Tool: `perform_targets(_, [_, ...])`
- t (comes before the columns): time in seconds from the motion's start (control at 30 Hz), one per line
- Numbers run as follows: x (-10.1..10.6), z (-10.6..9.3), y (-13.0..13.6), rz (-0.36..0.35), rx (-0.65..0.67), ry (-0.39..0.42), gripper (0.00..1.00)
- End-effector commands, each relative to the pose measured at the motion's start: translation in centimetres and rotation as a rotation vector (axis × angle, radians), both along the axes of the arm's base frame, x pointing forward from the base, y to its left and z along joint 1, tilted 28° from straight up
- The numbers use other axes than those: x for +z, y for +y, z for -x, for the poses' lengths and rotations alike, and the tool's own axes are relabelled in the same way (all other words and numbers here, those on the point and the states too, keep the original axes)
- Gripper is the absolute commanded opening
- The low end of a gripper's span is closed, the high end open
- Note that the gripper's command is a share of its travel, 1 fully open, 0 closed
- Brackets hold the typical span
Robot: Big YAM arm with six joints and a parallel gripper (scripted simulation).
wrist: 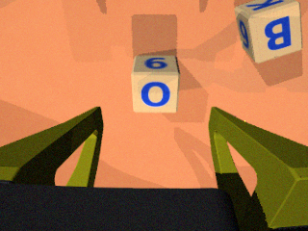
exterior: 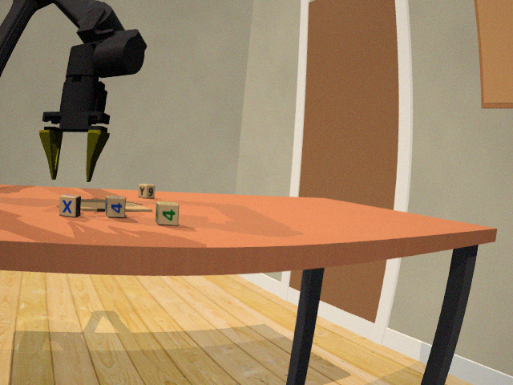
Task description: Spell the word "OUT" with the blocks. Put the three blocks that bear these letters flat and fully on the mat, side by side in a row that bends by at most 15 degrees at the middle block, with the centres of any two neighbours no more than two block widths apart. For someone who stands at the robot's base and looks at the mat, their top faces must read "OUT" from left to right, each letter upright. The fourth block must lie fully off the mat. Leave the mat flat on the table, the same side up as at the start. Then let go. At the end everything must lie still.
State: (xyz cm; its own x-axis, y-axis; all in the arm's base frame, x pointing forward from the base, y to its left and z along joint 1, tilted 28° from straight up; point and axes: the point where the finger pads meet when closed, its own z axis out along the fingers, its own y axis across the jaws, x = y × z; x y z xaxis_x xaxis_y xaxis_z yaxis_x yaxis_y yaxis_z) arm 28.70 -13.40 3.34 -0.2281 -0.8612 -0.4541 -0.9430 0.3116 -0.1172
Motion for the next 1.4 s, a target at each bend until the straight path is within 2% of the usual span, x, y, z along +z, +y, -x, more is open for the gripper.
perform_targets(0.0, [-0.68,-0.55,0.51,-0.007,0.003,0.004,0.64])
perform_targets(0.13, [-0.84,-0.62,0.57,-0.007,0.003,0.003,0.64])
perform_targets(0.17, [-0.58,-1.15,0.20,0.002,0.003,-0.007,0.64])
perform_targets(0.37, [-1.29,-0.68,0.78,-0.007,0.003,0.004,0.64])
perform_targets(1.37, [-1.36,-0.68,0.86,-0.008,0.007,0.005,0.64])
